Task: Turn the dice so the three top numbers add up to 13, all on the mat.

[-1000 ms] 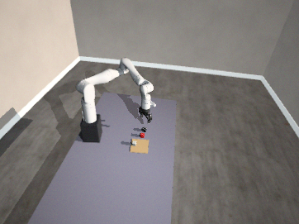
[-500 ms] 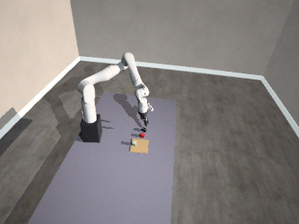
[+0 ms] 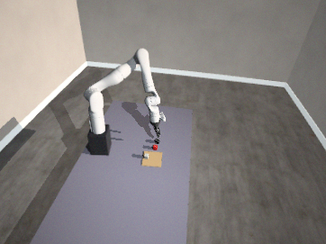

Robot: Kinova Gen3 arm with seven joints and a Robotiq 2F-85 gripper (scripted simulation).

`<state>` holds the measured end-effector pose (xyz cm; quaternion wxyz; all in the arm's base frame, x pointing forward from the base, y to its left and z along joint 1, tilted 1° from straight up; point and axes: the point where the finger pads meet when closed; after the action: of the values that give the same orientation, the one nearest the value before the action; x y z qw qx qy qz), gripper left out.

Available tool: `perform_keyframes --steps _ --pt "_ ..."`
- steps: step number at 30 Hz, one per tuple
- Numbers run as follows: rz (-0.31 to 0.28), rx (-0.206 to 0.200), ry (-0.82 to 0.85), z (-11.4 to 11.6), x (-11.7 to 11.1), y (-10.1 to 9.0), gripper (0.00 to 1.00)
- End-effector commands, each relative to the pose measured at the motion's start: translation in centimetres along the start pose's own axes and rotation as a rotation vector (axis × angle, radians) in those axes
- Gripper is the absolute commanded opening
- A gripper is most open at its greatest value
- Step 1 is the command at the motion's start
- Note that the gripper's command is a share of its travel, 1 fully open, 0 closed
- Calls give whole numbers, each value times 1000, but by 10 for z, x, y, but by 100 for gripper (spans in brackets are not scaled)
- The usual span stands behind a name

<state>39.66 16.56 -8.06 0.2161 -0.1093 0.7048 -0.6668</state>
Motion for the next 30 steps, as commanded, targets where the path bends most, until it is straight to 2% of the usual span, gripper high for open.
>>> perform_keyframes --steps 1,22,30 --pt "-134 32 105 2 -11 -10 100" --pt "-133 38 211 2 -10 -8 100" --pt "-131 46 330 3 -9 -6 100"
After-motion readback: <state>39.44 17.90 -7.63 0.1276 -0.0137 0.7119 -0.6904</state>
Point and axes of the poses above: the point where the finger pads meet when closed, its own y axis out along the fingers, its own z axis across the jaws, x = y × z
